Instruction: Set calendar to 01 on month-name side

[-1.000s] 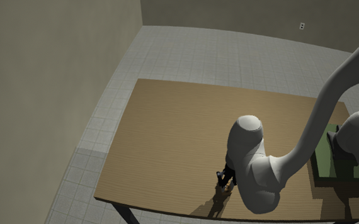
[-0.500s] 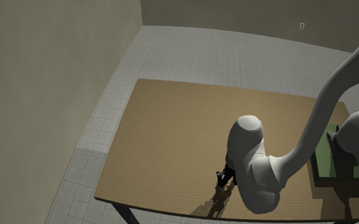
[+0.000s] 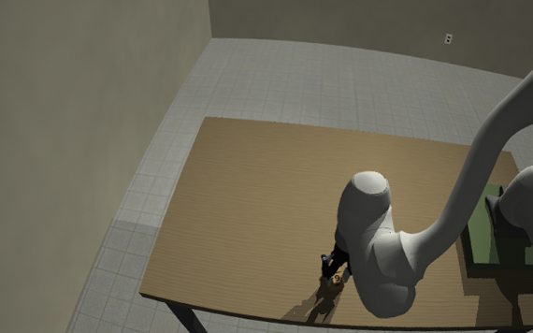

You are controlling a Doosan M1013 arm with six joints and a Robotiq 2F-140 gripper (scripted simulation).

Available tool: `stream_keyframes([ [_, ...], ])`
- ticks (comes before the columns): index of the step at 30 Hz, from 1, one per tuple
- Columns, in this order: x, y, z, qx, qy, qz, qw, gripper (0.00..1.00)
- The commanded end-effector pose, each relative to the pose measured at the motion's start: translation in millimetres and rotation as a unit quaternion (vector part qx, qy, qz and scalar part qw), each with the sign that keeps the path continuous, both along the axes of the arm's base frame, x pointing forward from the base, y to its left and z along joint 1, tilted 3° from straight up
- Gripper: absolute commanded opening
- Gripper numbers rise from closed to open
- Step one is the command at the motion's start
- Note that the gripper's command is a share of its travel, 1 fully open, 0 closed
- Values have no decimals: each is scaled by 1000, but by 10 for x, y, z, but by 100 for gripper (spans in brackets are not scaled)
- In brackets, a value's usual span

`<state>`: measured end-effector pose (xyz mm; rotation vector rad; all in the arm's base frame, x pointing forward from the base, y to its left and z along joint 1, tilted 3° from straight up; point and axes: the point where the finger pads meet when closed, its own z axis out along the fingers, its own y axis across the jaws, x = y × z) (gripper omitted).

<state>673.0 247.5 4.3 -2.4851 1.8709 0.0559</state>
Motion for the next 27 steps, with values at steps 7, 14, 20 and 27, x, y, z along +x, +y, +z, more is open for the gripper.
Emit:
stream_keyframes([
  [7, 0, -2, 49, 0, 0, 0, 1000, 36],
  [14, 2, -10, 219, 0, 0, 0, 1000, 36],
  [20, 5, -25, 539, 0, 0, 0, 1000, 36],
  [27, 9, -39, 843, 0, 0, 0, 1000, 36],
])
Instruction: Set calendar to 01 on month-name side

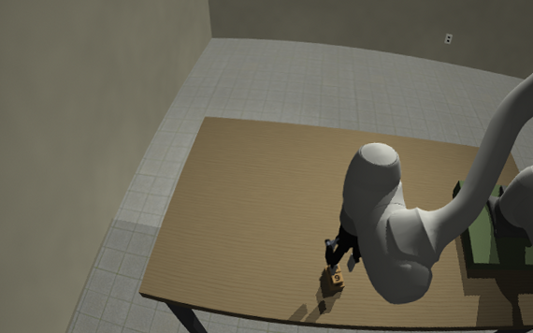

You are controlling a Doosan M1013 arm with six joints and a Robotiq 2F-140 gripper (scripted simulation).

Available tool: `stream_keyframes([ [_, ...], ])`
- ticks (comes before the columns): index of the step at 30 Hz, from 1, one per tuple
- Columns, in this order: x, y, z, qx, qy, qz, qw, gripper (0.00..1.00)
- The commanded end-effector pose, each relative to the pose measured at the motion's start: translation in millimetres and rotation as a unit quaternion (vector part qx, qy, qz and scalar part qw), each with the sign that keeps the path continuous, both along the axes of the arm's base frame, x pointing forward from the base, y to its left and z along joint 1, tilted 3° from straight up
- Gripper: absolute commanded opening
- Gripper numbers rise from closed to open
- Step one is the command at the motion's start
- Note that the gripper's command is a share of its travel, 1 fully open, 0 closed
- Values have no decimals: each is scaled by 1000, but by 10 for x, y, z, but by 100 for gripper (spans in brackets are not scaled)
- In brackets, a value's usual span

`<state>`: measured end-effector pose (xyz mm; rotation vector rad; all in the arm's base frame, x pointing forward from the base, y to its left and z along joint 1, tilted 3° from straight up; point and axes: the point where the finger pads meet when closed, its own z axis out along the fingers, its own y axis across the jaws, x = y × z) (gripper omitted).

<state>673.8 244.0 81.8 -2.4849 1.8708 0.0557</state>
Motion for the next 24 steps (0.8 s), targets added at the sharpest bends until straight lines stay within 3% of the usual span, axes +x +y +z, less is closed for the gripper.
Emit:
stream_keyframes([
  [1, 1, -3, 68, 0, 0, 0, 1000, 36],
  [8, 1, -6, 126, 0, 0, 0, 1000, 36],
  [9, 1, -6, 126, 0, 0, 0, 1000, 100],
  [24, 1, -6, 126, 0, 0, 0, 1000, 100],
])
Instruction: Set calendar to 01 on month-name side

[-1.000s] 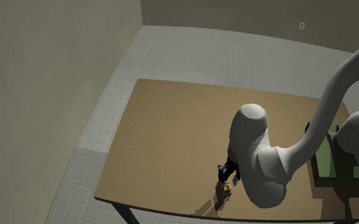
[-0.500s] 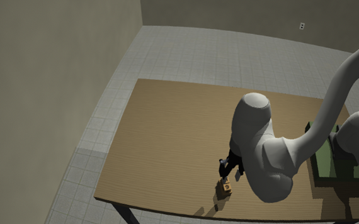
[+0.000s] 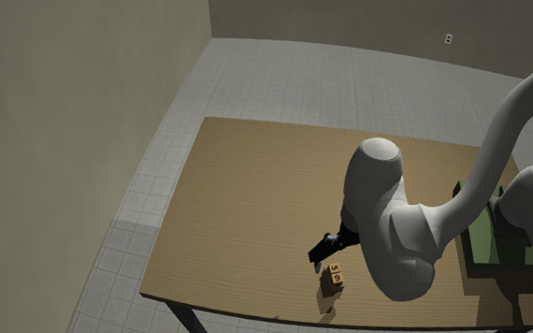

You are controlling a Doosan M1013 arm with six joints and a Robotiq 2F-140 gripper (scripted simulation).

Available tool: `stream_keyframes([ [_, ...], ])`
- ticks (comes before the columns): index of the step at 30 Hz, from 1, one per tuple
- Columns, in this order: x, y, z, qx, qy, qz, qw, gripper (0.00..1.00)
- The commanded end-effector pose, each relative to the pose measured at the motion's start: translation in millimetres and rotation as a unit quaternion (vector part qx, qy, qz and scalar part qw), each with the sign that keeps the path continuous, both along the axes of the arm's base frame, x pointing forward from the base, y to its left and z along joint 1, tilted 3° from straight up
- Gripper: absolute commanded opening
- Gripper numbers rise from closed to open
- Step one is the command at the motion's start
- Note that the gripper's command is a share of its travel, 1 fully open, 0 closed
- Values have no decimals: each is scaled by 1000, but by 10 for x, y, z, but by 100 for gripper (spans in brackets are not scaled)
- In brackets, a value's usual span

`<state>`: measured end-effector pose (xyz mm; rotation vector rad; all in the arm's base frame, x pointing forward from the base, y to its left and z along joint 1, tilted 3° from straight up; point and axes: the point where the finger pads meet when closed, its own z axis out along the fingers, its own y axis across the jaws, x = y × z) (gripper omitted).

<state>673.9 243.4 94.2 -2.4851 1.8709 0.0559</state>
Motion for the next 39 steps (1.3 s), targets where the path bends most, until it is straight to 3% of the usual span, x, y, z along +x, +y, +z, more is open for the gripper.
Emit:
stream_keyframes([
  [1, 0, 0, 1, 0, 0, 0, 1000, 100],
  [12, 0, -1, 35, 0, 0, 0, 1000, 100],
  [27, 5, -22, 478, 0, 0, 0, 1000, 100],
  [39, 6, -26, 571, 0, 0, 0, 1000, 100],
])
